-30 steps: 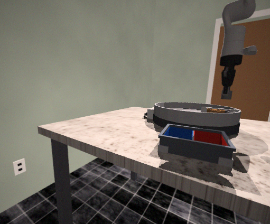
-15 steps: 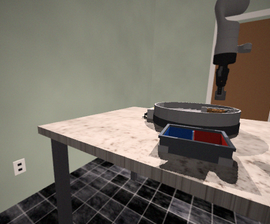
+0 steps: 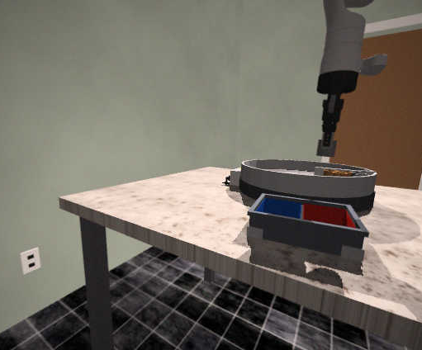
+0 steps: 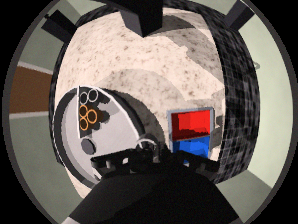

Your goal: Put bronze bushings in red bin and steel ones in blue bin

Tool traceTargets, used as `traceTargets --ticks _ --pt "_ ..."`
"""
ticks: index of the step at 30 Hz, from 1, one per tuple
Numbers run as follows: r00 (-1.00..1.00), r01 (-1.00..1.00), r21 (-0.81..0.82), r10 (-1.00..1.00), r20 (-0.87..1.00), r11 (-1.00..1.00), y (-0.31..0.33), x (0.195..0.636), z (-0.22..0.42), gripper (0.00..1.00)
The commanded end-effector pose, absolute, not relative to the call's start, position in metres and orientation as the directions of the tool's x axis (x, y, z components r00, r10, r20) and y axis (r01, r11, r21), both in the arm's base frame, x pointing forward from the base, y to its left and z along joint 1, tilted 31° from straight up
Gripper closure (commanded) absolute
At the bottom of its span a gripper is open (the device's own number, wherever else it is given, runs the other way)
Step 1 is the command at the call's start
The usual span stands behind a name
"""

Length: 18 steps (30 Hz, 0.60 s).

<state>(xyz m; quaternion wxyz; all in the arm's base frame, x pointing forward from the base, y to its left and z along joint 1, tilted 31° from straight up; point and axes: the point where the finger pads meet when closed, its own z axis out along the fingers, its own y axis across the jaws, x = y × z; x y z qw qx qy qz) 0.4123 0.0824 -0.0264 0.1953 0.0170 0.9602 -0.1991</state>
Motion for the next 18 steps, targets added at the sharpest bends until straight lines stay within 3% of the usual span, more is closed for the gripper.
traceTargets --ticks 1,18 --pt "-0.931 0.134 -0.368 -0.011 -0.366 0.920 0.090 0.428 -0.024 1.00" --pt "-0.940 0.016 -0.411 -0.126 -0.317 0.912 0.172 0.476 -0.042 1.00"
